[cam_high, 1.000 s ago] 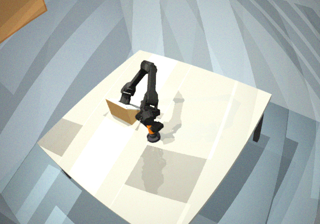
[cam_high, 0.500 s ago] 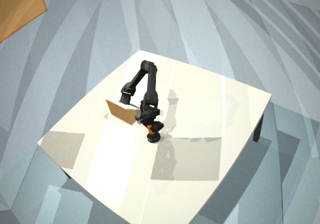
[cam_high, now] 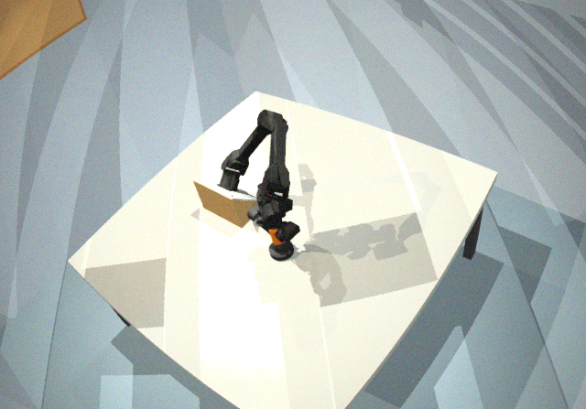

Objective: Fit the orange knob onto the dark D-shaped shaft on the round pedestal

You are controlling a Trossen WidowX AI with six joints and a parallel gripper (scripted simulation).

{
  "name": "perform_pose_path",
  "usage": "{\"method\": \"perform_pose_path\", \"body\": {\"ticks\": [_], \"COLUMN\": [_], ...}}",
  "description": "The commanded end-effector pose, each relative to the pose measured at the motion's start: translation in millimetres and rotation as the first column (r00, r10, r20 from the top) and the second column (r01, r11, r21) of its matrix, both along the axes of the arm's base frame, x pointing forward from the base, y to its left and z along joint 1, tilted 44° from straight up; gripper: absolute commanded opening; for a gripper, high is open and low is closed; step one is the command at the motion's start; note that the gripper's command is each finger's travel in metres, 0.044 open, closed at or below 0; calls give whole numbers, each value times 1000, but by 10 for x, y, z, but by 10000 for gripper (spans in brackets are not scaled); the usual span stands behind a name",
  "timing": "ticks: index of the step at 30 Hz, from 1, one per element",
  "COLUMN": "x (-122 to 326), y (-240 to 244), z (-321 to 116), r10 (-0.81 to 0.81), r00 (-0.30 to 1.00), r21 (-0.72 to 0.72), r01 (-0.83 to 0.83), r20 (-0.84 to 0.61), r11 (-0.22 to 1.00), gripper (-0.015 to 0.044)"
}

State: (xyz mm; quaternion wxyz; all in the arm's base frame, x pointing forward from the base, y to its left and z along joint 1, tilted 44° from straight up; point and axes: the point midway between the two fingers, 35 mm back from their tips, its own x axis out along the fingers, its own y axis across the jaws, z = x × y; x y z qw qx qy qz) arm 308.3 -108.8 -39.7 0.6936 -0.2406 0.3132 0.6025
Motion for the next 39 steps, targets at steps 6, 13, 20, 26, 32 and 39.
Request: {"method": "perform_pose_path", "body": {"ticks": [6, 13, 20, 26, 32, 39], "x": [21, 29, 20, -1, 5, 6], "y": [-37, -40, -19, -8, 3, -8], "z": [30, 24, 10, 15, -2, 8], "r10": [21, 154, 154, 154, 154, 154], "r00": [999, 977, 977, 977, 977, 977], "r21": [-4, -30, -30, -29, -29, -29], "r01": [-21, -152, -152, -152, -152, -152], "r20": [24, 147, 147, 147, 147, 147], "r11": [1000, 988, 988, 988, 988, 988], "gripper": [0, 0, 0, 0, 0, 0]}}
